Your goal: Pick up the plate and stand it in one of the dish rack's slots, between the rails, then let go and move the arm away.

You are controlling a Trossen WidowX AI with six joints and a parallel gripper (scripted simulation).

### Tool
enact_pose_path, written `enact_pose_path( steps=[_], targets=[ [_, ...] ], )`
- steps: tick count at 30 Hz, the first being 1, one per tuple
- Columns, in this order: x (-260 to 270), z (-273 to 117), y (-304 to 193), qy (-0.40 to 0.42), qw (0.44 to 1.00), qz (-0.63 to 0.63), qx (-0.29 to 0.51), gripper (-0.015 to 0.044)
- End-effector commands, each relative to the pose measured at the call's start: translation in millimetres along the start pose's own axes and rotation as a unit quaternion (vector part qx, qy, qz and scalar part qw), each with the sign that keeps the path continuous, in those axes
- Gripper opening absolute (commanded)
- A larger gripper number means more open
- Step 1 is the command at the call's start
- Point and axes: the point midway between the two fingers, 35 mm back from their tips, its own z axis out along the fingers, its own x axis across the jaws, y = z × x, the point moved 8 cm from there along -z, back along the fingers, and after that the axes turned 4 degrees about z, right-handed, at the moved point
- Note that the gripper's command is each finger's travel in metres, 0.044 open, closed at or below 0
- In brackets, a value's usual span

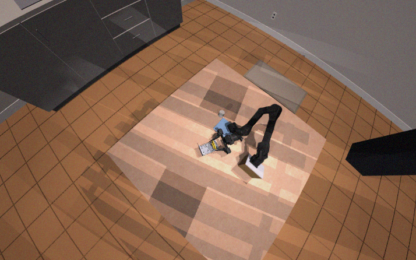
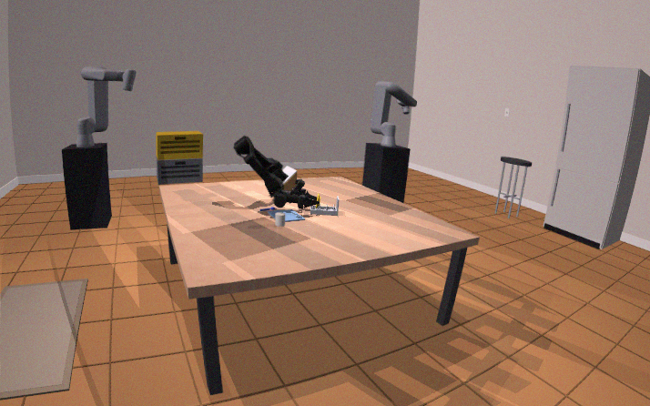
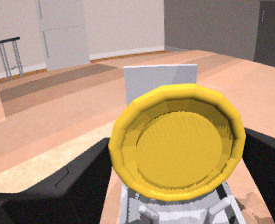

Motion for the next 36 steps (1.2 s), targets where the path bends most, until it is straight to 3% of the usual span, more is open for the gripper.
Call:
enact_pose_path(
  steps=[1, 7, 17, 21, 36],
  targets=[
    [0.0, 0.0, 0.0, 0.000, 1.000, 0.000, 0.000, 0.0400],
    [-1.9, -0.1, 6.7, 0.002, 1.000, 0.001, 0.001, 0.0400],
    [-13.5, -6.2, 110.2, 0.013, 1.000, 0.018, 0.002, 0.0400],
    [-15.3, -6.5, 117.5, 0.014, 1.000, 0.022, 0.003, 0.0400],
    [-12.2, 5.8, 136.0, 0.058, 0.965, 0.201, 0.157, 0.0400]
  ],
)
